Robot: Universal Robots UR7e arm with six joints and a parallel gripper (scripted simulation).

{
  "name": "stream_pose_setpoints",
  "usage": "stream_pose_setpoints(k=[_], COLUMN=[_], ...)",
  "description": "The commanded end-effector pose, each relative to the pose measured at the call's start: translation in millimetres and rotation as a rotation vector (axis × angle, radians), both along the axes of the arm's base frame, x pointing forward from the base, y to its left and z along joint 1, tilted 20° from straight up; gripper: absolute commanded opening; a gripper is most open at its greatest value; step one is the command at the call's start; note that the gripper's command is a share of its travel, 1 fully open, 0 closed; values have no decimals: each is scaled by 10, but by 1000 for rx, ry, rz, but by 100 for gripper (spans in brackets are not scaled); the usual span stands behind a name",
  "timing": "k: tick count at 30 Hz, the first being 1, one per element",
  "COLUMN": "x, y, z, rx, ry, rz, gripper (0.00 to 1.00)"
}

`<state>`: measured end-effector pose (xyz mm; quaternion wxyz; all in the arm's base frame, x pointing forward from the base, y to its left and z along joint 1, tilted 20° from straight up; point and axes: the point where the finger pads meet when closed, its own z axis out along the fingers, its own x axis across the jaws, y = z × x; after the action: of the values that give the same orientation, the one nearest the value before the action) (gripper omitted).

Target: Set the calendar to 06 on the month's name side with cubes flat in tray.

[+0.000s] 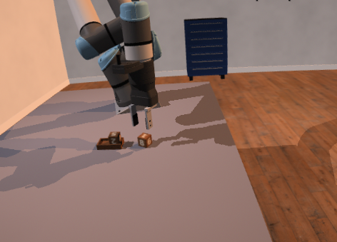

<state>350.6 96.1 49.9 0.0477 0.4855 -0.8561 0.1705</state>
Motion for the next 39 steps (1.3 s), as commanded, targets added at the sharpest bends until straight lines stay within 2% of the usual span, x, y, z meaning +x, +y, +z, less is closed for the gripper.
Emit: stream_pose_setpoints(k=[1, 18, 39], x=[9, 23, 25], y=[-18, -65, -70], z=[-59, -210, -227], rx=[0, 0, 0], ry=[-1, -1, -1], rz=[0, 0, 0], gripper=[90, 90, 90])
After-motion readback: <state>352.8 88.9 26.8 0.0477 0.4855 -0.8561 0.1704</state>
